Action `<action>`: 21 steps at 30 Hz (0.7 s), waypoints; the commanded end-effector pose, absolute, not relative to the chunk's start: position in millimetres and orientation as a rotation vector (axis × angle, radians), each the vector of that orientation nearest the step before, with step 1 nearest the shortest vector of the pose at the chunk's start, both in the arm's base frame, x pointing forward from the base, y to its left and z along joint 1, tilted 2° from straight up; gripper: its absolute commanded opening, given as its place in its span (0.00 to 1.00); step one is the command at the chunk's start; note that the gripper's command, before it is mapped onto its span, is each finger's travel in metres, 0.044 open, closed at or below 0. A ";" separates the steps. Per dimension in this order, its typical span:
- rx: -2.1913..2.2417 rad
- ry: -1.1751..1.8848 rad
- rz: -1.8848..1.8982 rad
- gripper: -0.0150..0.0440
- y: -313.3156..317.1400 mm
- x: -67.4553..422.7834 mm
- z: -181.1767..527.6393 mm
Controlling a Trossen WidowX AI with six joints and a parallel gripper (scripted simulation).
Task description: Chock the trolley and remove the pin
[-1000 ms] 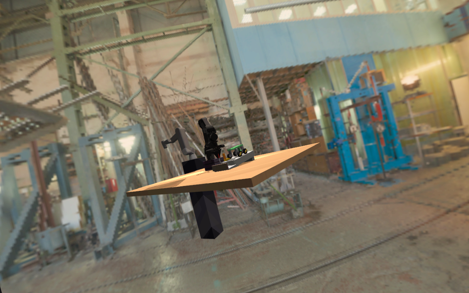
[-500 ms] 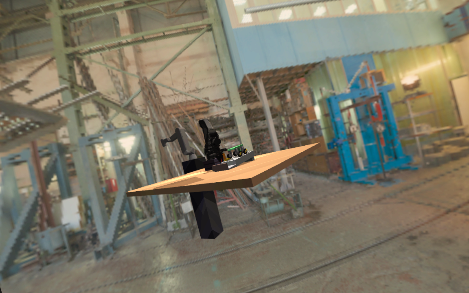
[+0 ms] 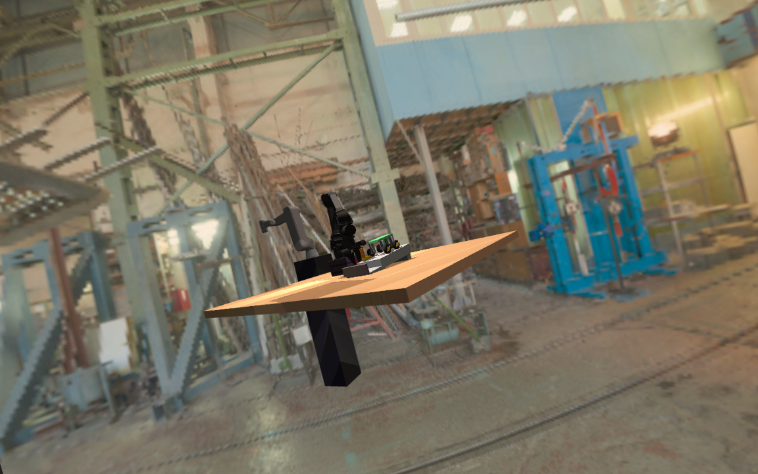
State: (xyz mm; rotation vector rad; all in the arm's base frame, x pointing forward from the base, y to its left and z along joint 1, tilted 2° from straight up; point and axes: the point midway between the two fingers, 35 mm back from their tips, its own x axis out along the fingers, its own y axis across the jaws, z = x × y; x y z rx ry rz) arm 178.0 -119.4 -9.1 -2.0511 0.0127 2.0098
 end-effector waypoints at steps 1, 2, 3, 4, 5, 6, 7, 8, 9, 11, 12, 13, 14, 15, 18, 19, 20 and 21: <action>-2.054 0.008 2.010 0.58 -122.1 177.6 -10.2; -2.054 0.008 2.010 0.58 -122.7 177.5 -10.4; -2.054 0.008 2.010 0.58 -123.3 177.4 -10.7; -2.054 0.008 2.010 0.58 -123.8 177.2 -10.9; -2.054 0.008 2.010 0.58 -124.4 177.1 -11.1; -2.054 0.008 2.010 0.58 -124.9 177.0 -11.4; -2.054 0.008 2.010 0.58 -125.5 176.9 -11.6; -2.054 0.008 2.010 0.58 -126.0 176.8 -11.9; -2.054 0.008 2.010 0.58 -126.5 176.7 -12.1; -2.054 0.008 2.010 0.58 -127.5 176.6 -12.6; -2.054 0.008 2.010 0.58 -128.0 176.5 -12.8; -2.054 0.008 2.010 0.58 -128.4 176.4 -13.0; -2.054 0.008 2.010 0.58 -128.9 176.3 -13.3; -2.054 0.008 2.010 0.58 -129.3 176.3 -13.5; -2.054 0.008 2.010 0.58 -130.7 176.1 -14.2; -2.054 0.009 2.010 0.58 -131.2 176.0 -14.5; -2.054 0.009 2.010 0.58 -131.6 176.0 -14.7; -2.054 0.009 2.010 0.58 -132.0 175.9 -15.0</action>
